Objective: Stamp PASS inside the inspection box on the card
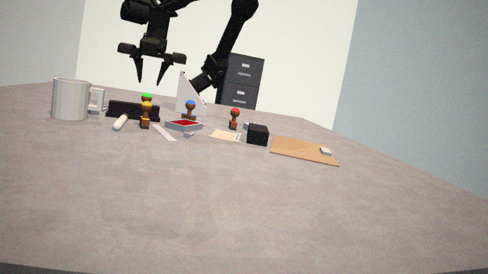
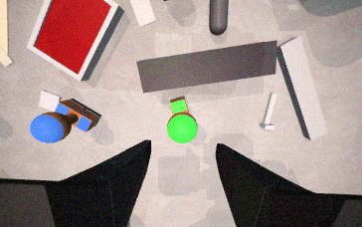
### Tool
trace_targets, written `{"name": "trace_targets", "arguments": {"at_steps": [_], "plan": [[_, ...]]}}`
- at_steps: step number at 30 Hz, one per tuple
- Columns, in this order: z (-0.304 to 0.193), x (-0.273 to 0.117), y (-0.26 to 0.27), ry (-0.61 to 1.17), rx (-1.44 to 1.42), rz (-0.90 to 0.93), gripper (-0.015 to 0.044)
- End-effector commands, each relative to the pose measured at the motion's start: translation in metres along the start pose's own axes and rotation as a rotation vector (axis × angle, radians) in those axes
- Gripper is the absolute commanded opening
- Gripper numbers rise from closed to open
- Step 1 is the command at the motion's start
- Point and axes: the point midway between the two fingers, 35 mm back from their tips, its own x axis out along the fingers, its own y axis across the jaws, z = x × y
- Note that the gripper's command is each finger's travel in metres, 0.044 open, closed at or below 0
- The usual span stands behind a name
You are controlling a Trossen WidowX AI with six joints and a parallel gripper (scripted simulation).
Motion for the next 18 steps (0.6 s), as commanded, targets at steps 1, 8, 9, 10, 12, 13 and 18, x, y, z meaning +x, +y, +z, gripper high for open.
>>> {"name": "trace_targets", "arguments": {"at_steps": [1, 8, 9, 10, 12, 13, 18], "plan": [[0.0, 0.01, 0.0, 0.002, 0.003, 0.012, 0.0229], [0.001, 0.022, 0.0, 0.001, 0.003, 0.012, 0.0229], [0.001, 0.024, 0.0, 0.001, 0.003, 0.012, 0.0229], [0.001, 0.025, 0.0, 0.001, 0.003, 0.012, 0.0229], [0.001, 0.028, 0.0, 0.001, 0.003, 0.012, 0.0229], [0.001, 0.03, 0.0, 0.001, 0.003, 0.012, 0.0229], [0.001, 0.038, 0.0, 0.001, 0.002, 0.012, 0.0229]]}}
